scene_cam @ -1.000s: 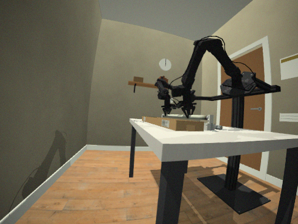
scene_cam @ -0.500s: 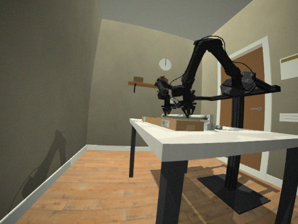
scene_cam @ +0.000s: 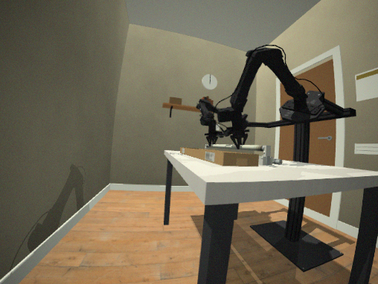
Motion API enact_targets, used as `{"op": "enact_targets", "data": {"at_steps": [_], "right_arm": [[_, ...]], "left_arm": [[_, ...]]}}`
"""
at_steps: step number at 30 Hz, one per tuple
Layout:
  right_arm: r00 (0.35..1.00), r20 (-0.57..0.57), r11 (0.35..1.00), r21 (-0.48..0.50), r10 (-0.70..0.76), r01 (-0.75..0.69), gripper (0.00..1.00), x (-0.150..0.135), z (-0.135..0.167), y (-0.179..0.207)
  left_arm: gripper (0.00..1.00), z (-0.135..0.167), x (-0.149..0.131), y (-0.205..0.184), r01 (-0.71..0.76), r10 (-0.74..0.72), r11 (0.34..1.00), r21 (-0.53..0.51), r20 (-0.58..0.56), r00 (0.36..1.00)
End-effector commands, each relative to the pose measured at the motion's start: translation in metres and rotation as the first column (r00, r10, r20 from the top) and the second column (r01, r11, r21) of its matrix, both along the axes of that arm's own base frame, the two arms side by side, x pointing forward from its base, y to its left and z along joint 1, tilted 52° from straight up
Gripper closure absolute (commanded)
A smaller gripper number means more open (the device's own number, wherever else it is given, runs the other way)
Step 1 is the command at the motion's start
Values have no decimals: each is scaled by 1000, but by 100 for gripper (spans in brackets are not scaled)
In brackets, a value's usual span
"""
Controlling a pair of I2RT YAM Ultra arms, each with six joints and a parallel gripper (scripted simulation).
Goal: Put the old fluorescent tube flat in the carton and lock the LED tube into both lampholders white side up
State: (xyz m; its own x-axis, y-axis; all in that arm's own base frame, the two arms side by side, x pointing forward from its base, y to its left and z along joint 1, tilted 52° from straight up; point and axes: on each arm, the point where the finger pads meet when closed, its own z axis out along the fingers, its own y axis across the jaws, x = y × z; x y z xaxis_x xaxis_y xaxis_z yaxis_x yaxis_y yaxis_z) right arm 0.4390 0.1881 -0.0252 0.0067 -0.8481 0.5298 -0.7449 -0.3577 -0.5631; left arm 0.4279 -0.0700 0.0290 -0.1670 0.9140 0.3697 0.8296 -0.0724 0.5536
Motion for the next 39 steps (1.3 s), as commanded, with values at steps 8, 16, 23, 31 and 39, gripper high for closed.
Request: {"op": "enact_targets", "data": {"at_steps": [8, 16, 23, 31, 39], "right_arm": [[1000, 10, 1000, -4, 20, -20, 89, -12, 14, 11], [1000, 9, 1000, -3, 18, -18, 89, -15, 16, 13], [1000, 11, 1000, 0, 19, -19, 89, -16, 18, 16], [1000, 22, 1000, 7, 17, -17, 89, -19, 27, 21], [1000, 3, 999, 17, 29, -29, 89, -25, 24, 24]], "left_arm": [[89, 12, -8, -13, 25, -25, 1000, -1, 12, 1000], [89, 14, -13, -16, 27, -27, 1000, -2, 6, 1000], [89, 18, -14, -17, 27, -27, 1000, -2, 12, 1000], [89, 23, -20, -20, 29, -29, 1000, -3, 10, 1000], [89, 22, -25, -22, 35, -35, 999, -7, 1, 999]]}}
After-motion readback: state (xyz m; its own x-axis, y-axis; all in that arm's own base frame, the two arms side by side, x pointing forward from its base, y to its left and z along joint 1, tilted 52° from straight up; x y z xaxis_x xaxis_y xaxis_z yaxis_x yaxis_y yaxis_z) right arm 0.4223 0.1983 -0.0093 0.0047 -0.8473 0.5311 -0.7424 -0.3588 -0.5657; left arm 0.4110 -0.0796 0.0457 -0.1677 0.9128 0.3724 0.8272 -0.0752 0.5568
